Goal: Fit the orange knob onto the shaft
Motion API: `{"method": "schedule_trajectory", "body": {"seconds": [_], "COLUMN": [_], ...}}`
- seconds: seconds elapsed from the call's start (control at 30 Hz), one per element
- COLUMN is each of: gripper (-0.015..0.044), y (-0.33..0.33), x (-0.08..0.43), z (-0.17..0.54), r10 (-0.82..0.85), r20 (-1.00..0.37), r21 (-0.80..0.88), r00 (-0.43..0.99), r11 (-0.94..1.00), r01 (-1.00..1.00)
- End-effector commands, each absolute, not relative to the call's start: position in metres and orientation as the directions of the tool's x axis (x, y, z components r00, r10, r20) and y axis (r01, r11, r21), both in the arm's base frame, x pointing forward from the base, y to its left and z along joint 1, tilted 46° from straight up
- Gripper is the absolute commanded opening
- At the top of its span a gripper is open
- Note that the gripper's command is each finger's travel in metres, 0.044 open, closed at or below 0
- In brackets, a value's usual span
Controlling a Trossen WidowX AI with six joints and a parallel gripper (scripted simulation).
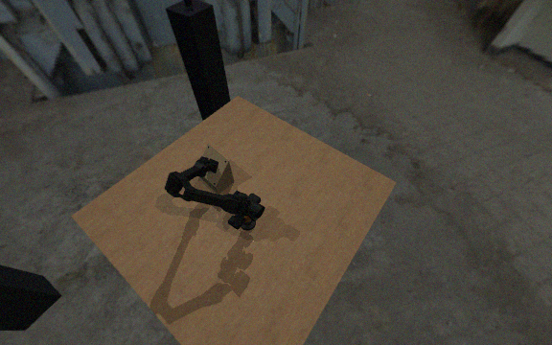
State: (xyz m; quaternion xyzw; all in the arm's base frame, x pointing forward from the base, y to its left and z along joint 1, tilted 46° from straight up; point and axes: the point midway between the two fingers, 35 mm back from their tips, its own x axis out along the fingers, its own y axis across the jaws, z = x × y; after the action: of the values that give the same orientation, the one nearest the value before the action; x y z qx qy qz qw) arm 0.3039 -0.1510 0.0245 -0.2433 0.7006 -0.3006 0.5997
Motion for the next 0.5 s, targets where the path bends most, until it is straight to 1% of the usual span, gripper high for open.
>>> {"method": "schedule_trajectory", "body": {"seconds": [0.0,0.1,0.27,0.47], "gripper": [0.0,0.0,0.0,0.0], "y": [-0.1467,-0.1463,-0.1469,-0.1496], "x": [0.3044,0.3048,0.3054,0.3045], "z": [0.0253,0.0258,0.0259,0.0246], "r10": [-0.701,-0.701,-0.701,-0.701], "r20": [-0.695,-0.695,-0.695,-0.695], "r21": [-0.712,-0.709,-0.678,-0.676], "r00": [-0.159,-0.159,-0.159,-0.159], "r11": [0.702,0.705,0.713,0.713], "r01": [0.018,-0.007,-0.177,-0.187]}}
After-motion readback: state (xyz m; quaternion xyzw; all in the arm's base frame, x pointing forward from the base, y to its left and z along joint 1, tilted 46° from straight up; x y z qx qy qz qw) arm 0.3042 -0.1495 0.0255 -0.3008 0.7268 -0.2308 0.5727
